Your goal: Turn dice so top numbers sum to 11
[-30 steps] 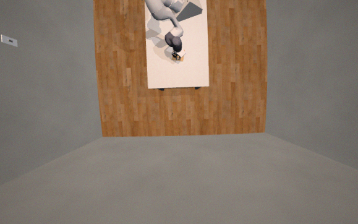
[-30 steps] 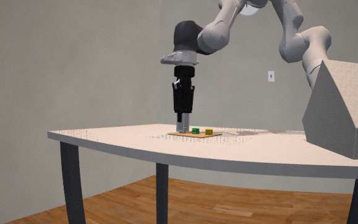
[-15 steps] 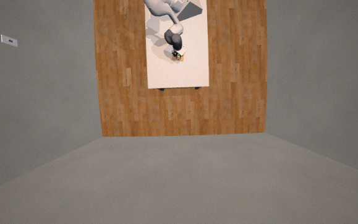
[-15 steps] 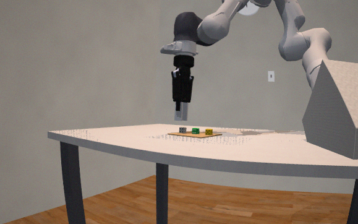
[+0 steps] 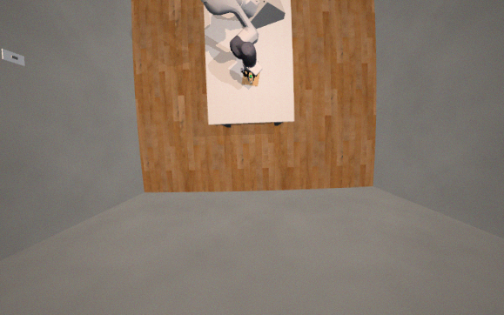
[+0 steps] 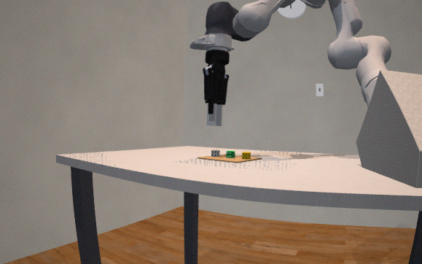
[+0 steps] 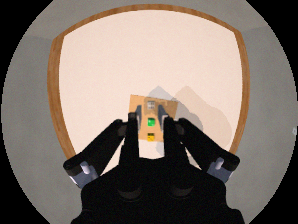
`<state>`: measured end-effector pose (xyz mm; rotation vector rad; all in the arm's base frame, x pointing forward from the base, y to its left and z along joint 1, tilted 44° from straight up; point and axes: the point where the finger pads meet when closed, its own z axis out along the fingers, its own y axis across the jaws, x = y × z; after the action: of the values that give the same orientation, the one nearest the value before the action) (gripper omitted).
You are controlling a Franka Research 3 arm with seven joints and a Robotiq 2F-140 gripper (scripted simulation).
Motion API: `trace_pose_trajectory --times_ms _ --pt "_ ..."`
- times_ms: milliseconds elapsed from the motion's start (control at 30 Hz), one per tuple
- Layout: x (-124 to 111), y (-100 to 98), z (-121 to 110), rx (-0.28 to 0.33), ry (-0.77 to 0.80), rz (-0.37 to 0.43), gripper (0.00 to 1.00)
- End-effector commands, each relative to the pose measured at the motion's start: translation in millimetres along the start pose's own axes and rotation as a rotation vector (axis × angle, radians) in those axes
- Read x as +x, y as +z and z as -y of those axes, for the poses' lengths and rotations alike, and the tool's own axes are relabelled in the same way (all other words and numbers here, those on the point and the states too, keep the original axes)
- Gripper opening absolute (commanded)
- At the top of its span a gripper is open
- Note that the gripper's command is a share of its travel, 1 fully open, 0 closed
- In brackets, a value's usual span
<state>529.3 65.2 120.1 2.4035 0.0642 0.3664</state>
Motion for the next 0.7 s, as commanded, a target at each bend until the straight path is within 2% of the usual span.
trace_pose_trajectory --times_ms 0,33,667 --pt "-4.2 -0.7 -4.5 -0.011 0.003 0.014 0.21" --pt "-4.2 -0.7 -4.5 -0.011 0.003 0.014 1.00" --pt "-4.2 -0.7 -4.5 -0.011 0.003 0.014 1.00"
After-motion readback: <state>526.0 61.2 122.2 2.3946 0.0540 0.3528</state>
